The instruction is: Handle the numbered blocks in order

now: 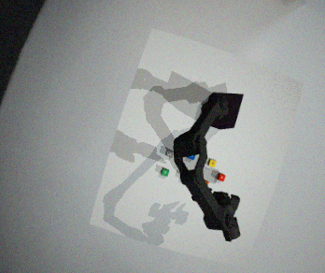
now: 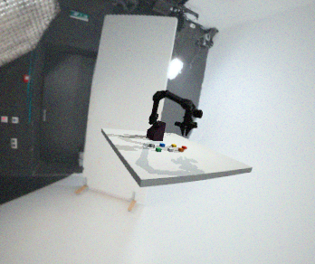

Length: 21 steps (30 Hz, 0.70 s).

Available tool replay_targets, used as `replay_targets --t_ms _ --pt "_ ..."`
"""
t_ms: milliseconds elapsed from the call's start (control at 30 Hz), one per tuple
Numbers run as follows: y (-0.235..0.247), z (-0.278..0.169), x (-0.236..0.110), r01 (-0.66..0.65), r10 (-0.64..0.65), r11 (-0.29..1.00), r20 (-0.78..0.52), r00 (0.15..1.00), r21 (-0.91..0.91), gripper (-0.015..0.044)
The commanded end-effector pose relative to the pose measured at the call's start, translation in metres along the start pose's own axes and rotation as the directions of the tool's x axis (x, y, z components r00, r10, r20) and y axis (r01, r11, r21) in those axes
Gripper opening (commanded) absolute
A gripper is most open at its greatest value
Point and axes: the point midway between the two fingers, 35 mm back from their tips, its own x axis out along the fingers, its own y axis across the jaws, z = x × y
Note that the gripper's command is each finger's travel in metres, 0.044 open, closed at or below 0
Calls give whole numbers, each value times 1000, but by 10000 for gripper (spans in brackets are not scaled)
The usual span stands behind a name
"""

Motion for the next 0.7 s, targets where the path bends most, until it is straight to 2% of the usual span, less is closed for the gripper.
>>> replay_targets --t_ms 0,233,533,667 --pt "-1 0 -3 -4 4 1000 -6 1000 7 120" --pt "0 -7 -4 -5 5 1000 -6 1000 7 120" --pt "2 -107 -4 -5 5 1000 -10 1000 3 120" --pt "1 -115 -3 -5 5 1000 -11 1000 2 120"
